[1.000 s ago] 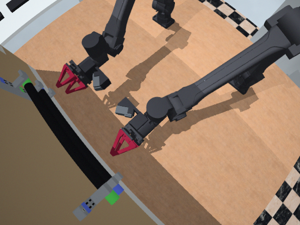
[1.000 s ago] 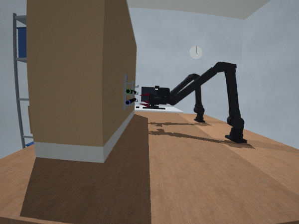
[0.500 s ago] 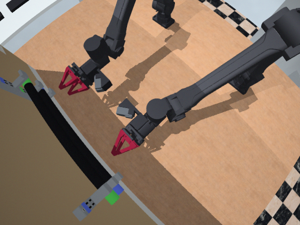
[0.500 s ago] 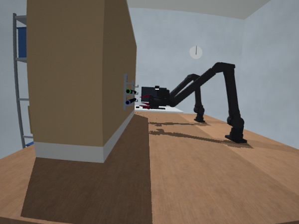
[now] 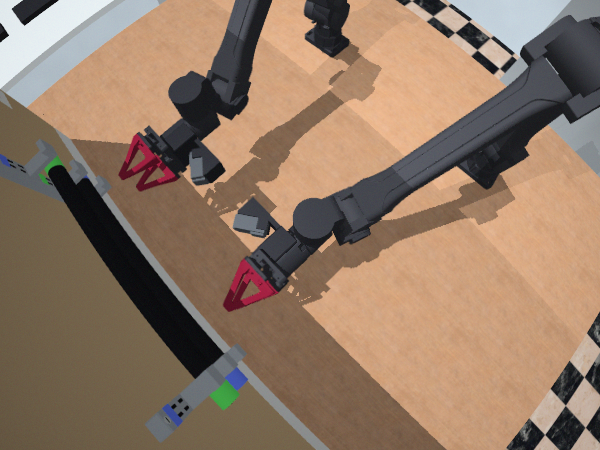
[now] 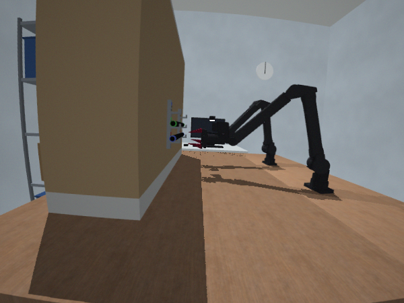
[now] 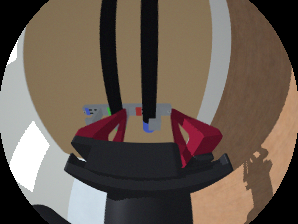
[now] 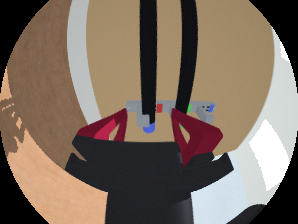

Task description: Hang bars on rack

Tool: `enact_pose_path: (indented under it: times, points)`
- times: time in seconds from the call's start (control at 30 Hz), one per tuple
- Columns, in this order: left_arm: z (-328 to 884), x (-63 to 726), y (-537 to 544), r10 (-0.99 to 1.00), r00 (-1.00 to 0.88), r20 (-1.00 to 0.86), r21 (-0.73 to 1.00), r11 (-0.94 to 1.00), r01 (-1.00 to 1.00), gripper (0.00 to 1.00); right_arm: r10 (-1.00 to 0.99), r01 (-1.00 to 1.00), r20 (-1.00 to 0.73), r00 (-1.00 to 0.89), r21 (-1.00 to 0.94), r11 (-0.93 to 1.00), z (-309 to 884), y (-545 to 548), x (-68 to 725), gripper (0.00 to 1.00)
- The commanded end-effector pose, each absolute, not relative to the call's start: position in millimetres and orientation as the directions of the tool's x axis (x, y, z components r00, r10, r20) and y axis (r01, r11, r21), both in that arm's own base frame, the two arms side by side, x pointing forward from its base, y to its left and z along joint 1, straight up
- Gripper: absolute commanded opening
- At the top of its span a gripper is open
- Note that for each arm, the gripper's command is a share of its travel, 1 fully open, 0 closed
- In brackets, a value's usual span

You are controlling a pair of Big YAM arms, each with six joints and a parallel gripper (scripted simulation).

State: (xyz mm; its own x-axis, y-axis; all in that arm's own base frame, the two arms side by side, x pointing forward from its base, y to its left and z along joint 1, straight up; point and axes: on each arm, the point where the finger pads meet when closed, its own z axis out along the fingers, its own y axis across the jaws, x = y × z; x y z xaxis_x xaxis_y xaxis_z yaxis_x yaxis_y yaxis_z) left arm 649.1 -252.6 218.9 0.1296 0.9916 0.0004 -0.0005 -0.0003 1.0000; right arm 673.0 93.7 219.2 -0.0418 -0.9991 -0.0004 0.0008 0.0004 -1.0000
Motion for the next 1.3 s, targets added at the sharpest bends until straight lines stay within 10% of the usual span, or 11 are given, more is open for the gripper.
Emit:
enact_pose_path:
  times: [0.0, 1.27]
  points:
    - [225, 648, -260, 0.99, 0.138, -0.007, 1.0, 0.011, -0.027, 0.64, -0.999, 0.009, -0.023, -0.047, -1.0, 0.022, 215, 88, 675, 0.64]
    - [230, 678, -263, 0.991, 0.135, -0.01, 0.999, 0.015, -0.035, 0.64, -0.998, 0.017, -0.025, -0.055, -1.0, 0.024, 220, 83, 705, 0.64]
